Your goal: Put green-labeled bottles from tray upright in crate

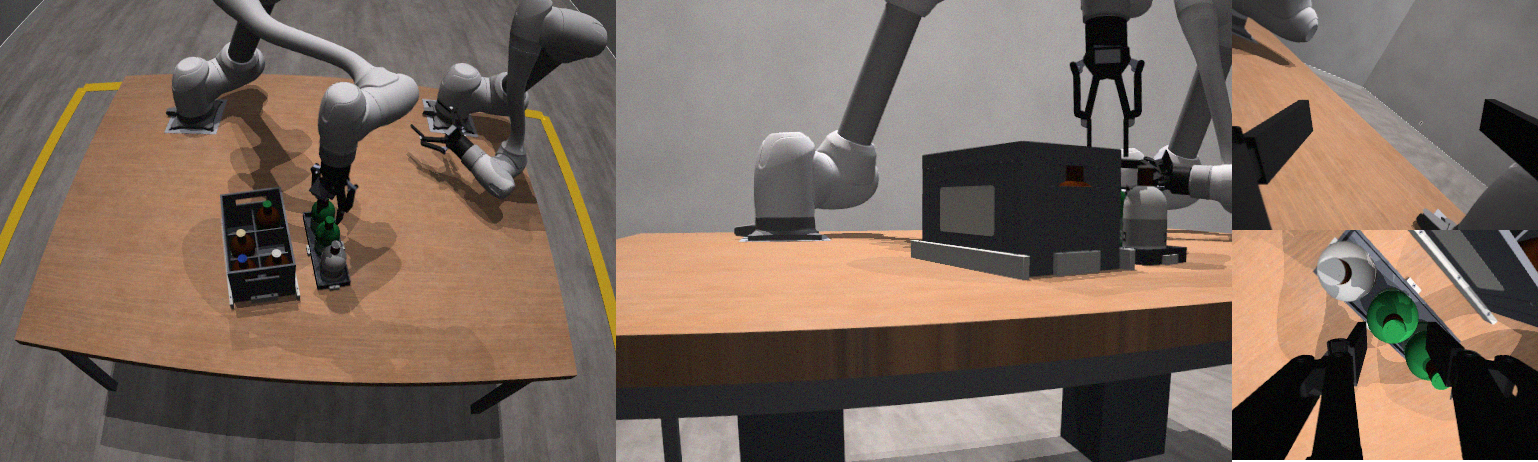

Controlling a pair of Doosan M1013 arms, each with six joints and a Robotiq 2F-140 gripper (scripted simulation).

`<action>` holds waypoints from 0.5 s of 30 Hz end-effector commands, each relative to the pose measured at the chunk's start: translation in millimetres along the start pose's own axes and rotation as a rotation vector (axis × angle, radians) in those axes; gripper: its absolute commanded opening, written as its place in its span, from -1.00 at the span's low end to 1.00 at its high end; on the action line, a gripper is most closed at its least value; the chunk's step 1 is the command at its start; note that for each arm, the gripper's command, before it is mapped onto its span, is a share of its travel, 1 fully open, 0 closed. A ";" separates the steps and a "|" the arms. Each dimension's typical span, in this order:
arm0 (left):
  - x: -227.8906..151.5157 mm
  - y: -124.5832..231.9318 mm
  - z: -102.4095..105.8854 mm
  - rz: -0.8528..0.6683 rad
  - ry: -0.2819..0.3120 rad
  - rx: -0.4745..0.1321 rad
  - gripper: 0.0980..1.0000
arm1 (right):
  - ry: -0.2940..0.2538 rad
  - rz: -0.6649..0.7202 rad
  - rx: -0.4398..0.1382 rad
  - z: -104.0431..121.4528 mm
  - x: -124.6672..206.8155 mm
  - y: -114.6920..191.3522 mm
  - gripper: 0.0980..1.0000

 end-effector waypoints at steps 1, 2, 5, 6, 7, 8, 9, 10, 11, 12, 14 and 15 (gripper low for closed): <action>0.1 -0.2 0.0 0.000 0.000 0.000 1.00 | -0.002 0.000 0.000 -1.4 -0.2 0.0 -0.24; 0.1 -0.2 0.0 0.000 0.000 0.000 1.00 | -0.002 0.000 0.000 -1.4 -0.2 0.0 -0.24; 0.1 -0.2 0.0 0.000 0.000 0.000 1.00 | -0.002 0.000 0.000 -1.4 -0.2 0.0 -0.24; 0.1 -0.2 0.0 0.000 0.000 0.000 1.00 | -0.002 0.000 0.000 -1.4 -0.2 0.0 -0.24; 0.1 -0.2 0.0 0.000 0.000 0.000 1.00 | -0.002 0.000 0.000 -1.4 -0.2 0.0 -0.24; 0.1 -0.2 0.0 0.000 0.000 0.000 1.00 | -0.002 0.000 0.000 -1.4 -0.2 0.0 -0.24; 0.1 -0.2 0.0 0.000 0.000 0.000 1.00 | -0.002 0.000 0.000 -1.3 -0.2 0.0 -0.24; 0.1 -0.2 0.0 0.000 0.000 0.000 1.00 | -0.002 0.000 0.000 -1.2 -0.2 0.0 -0.24; 0.1 -0.2 0.0 0.000 0.000 0.000 1.00 | -0.002 0.000 0.000 -1.0 -0.2 0.0 -0.24; 0.1 -0.2 0.0 0.000 0.000 0.000 1.00 | -0.002 0.000 0.000 -0.8 -0.2 0.0 -0.24; 0.1 -0.2 0.0 0.000 0.000 0.000 1.00 | -0.002 0.000 0.000 -0.1 -0.2 0.0 -0.24; 0.1 -0.2 0.0 0.000 0.000 0.000 1.00 | -0.002 0.000 0.000 0.3 -0.2 0.0 -0.24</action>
Point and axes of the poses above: on each arm, the point where the finger pads meet when closed, its own z axis out along the fingers, its own x axis across the jaws, y = z × x, the point moved 9 cm from there along -z, back along the fingers, and after that the axes turned 4 degrees about -z, right-handed, at the moved point
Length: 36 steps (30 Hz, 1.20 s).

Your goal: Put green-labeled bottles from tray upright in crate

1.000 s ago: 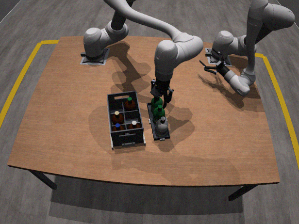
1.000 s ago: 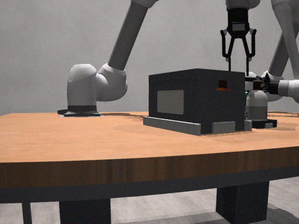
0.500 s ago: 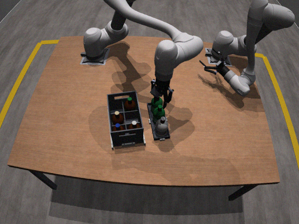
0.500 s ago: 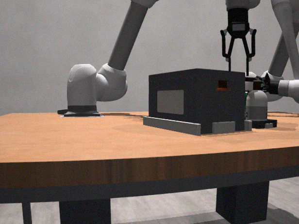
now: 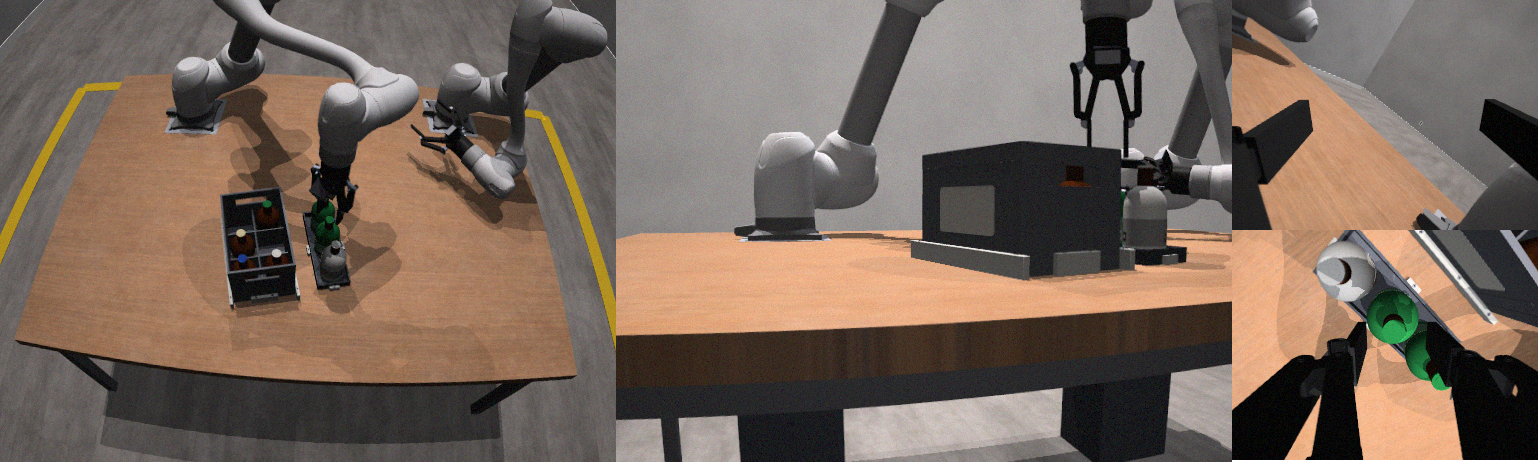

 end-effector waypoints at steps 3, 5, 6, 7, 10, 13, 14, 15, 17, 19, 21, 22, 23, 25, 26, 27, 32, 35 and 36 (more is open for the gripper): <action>0.1 -0.2 0.0 0.000 0.000 0.000 1.00 | -0.002 0.000 0.000 -0.5 -0.2 0.0 -0.24; 0.1 -0.2 0.0 0.000 0.000 0.000 1.00 | -0.002 0.000 0.000 0.8 -0.2 0.0 -0.24; 0.1 -0.2 0.0 0.000 0.000 0.000 1.00 | -0.002 0.000 0.000 1.5 -0.2 0.0 -0.24; 0.1 -0.2 0.0 0.000 0.000 0.000 1.00 | -0.002 0.000 0.000 2.3 -0.2 0.0 -0.24; 0.1 -0.2 0.0 0.000 0.000 0.000 1.00 | -0.002 0.000 0.000 5.2 -0.2 0.0 -0.24; 0.1 -0.2 0.0 0.000 0.000 0.000 1.00 | -0.002 0.000 0.000 8.8 -0.2 0.0 -0.24; 0.1 -0.2 0.0 0.000 0.000 0.000 1.00 | -0.002 0.000 0.000 10.1 -0.2 0.0 -0.24; 0.1 -0.2 0.0 0.000 0.000 0.000 1.00 | -0.002 0.000 0.000 11.4 -0.2 0.0 -0.24; 0.1 -0.2 0.0 0.000 0.000 0.000 1.00 | -0.002 0.000 0.000 14.2 -0.2 0.0 -0.24; 0.1 -0.2 0.0 0.000 0.000 0.000 1.00 | -0.002 0.000 0.000 14.2 -0.2 0.0 -0.24; 0.1 -0.2 0.0 0.000 0.000 0.000 1.00 | -0.002 0.000 0.000 17.2 -0.2 0.0 -0.24; 0.1 -0.2 0.0 0.000 0.000 0.000 1.00 | -0.002 0.000 0.000 18.7 -0.2 0.0 -0.24; 0.1 -0.2 0.0 0.000 0.000 0.000 1.00 | -0.002 0.000 0.000 20.2 -0.2 0.0 -0.24; 0.1 -0.2 0.0 0.000 0.000 0.000 1.00 | -0.002 0.000 0.000 23.3 -0.2 0.0 -0.24; 0.1 -0.2 0.0 0.000 0.000 0.000 1.00 | -0.002 0.000 0.000 24.8 -0.2 0.0 -0.24; 0.1 -0.2 0.0 0.000 0.000 0.000 1.00 | -0.002 0.000 0.000 26.3 -0.2 0.0 -0.24; 0.1 -0.2 0.0 0.000 0.000 0.000 1.00 | -0.002 0.000 0.000 33.5 -0.2 0.0 -0.24; 0.1 -0.2 0.0 0.000 0.000 0.000 1.00 | -0.002 0.000 0.000 36.1 -0.2 0.0 -0.24; 0.1 -0.2 0.0 0.000 0.000 0.000 1.00 | -0.002 0.000 0.000 36.1 -0.2 0.0 -0.24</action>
Point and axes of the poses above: on each arm, the point where the finger pads meet when closed, its own z axis out along the fingers, its own x axis across the jaws, y = z × x, the point moved 9 cm from there along -z, back along the fingers, and after that the axes turned 4 degrees about -z, right-handed, at the moved point
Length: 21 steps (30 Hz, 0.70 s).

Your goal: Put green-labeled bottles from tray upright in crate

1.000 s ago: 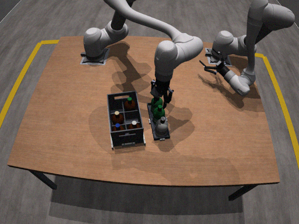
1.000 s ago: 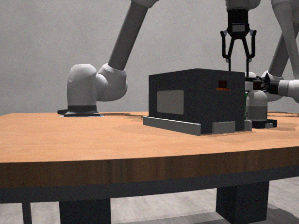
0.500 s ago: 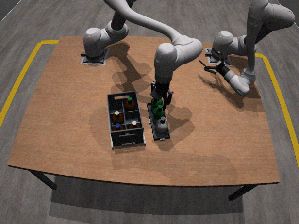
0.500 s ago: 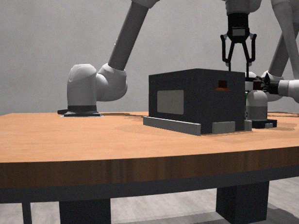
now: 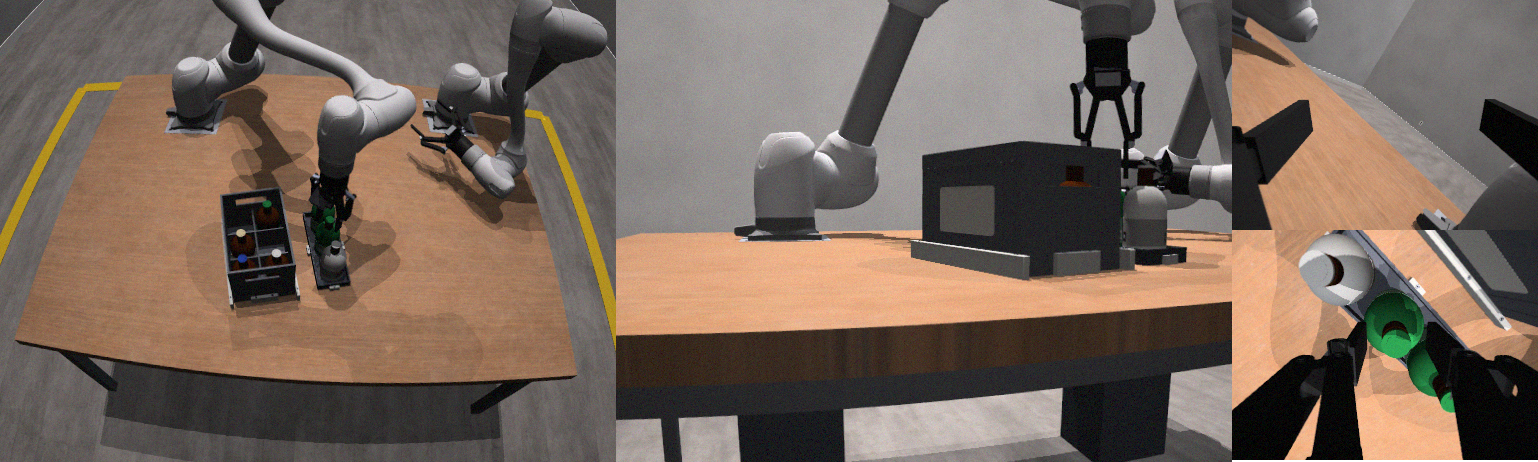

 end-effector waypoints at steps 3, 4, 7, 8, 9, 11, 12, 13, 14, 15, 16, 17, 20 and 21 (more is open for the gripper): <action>0.1 -0.2 0.0 0.000 0.000 0.000 1.00 | -0.002 0.000 0.000 1.8 -0.3 0.0 -0.24; 0.1 -0.2 0.0 0.000 0.000 0.000 1.00 | -0.002 0.000 0.000 2.8 -0.3 0.0 -0.24; 0.1 -0.2 0.0 0.000 0.000 0.000 1.00 | -0.002 0.000 0.000 5.3 -0.3 0.0 -0.24; 0.1 -0.2 0.0 0.000 0.000 0.000 1.00 | -0.002 0.000 0.000 5.9 -0.3 0.0 -0.24; 0.1 -0.2 0.0 0.000 0.000 0.000 1.00 | -0.002 0.000 0.000 6.5 -0.3 0.0 -0.24; 0.1 -0.2 0.0 0.000 0.000 0.000 1.00 | -0.002 0.000 0.000 7.5 -0.3 0.0 -0.24; 0.1 -0.2 0.0 0.000 0.000 0.000 1.00 | -0.002 0.000 0.000 7.9 -0.3 0.0 -0.24; 0.1 -0.2 0.0 0.000 0.000 0.000 1.00 | -0.002 0.000 0.000 8.1 -0.3 0.0 -0.24; 0.1 -0.2 0.0 0.000 0.000 0.000 1.00 | -0.002 0.000 0.000 8.4 -0.3 0.0 -0.24; 0.1 -0.2 0.0 0.000 0.000 0.000 1.00 | -0.002 0.000 0.000 8.6 -0.3 0.0 -0.24; 0.1 -0.2 0.0 0.000 0.000 0.000 1.00 | -0.002 0.000 0.000 8.6 -0.3 0.0 -0.24; 0.1 -0.2 0.0 0.000 0.000 0.000 1.00 | -0.002 0.000 0.000 8.6 -0.3 0.0 -0.24; 0.1 -0.2 0.0 0.000 0.000 0.000 1.00 | -0.002 0.000 0.000 8.8 -0.3 0.0 -0.24; 0.1 -0.2 0.0 0.000 0.000 0.000 1.00 | -0.002 0.000 0.000 8.8 -0.3 0.0 -0.24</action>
Point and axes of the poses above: on each arm, the point where the finger pads meet when closed, its own z axis out along the fingers, its own x axis across the jaws, y = z × x, the point moved 9 cm from there along -z, back along the fingers, and after that the axes turned 4 degrees about -z, right-handed, at the moved point
